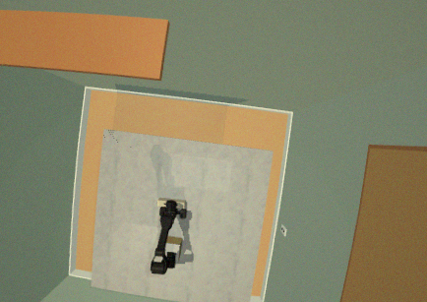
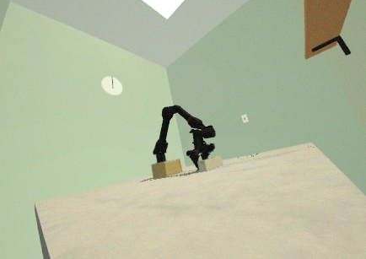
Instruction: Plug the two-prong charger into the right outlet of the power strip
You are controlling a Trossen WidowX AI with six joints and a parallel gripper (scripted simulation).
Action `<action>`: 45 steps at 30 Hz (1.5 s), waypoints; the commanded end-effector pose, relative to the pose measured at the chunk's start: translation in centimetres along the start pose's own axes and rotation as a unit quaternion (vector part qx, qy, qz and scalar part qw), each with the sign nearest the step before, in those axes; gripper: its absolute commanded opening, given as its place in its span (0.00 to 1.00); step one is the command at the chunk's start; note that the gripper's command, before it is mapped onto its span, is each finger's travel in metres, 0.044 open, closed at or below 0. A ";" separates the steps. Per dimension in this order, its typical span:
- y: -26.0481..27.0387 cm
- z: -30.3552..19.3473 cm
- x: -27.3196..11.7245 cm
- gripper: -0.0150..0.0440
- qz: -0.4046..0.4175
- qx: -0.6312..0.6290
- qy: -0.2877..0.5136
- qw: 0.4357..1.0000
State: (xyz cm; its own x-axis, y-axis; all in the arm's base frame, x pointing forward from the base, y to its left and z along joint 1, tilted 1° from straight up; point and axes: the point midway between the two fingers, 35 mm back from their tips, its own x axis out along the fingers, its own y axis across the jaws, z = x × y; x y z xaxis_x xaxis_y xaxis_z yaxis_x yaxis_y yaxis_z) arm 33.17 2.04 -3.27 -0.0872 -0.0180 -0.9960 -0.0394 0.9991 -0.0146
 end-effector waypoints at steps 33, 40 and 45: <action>0.0 -0.7 0.1 1.00 0.000 0.000 -0.014 1.000; 0.0 -0.9 0.1 1.00 0.000 0.000 -0.017 1.000; 0.0 -1.0 0.1 1.00 0.000 0.000 -0.019 1.000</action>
State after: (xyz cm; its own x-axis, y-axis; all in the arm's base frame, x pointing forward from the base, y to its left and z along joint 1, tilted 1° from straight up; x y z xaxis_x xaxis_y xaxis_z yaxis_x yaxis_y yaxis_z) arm 32.21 2.01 -3.39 -0.0566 -0.0161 -0.9983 -0.0399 0.9991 -0.0139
